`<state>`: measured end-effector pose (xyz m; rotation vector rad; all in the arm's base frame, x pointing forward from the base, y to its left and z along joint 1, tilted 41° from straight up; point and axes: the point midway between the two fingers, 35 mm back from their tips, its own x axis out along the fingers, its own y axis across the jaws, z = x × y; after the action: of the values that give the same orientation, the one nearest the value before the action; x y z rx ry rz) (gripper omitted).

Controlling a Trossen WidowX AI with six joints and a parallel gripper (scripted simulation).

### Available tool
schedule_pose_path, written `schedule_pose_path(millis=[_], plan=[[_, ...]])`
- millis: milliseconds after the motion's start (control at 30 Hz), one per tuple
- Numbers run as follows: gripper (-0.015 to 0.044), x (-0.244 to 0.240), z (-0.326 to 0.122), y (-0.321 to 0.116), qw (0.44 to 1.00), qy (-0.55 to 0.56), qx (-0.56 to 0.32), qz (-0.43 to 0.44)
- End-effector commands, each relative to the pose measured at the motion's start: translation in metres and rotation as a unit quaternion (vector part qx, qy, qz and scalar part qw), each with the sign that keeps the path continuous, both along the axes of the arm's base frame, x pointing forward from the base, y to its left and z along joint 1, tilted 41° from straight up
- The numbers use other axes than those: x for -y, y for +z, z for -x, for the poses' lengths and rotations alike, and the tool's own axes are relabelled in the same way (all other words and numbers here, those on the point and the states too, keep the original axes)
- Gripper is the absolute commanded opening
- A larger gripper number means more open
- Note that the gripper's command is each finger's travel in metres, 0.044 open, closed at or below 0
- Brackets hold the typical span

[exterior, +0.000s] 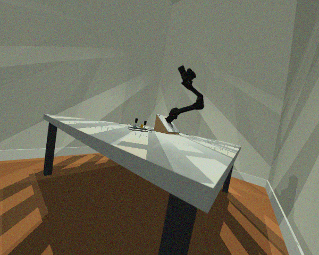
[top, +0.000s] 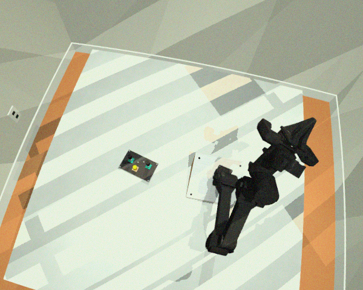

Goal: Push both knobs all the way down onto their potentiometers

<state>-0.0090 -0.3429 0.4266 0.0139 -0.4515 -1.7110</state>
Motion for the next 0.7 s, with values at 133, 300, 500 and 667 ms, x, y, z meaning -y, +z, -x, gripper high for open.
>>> schedule_pose_path(millis=[133, 300, 500, 667], plan=[[0.0, 0.02, -0.049, -0.026, 0.994, 0.073, -0.048, -0.062], [0.0, 0.025, -0.076, -0.047, 0.987, 0.111, -0.066, -0.098], [0.0, 0.031, -0.113, -0.074, 0.97, 0.166, -0.106, -0.146], [0.0, 0.031, -0.148, -0.1, 0.945, 0.221, -0.148, -0.189]])
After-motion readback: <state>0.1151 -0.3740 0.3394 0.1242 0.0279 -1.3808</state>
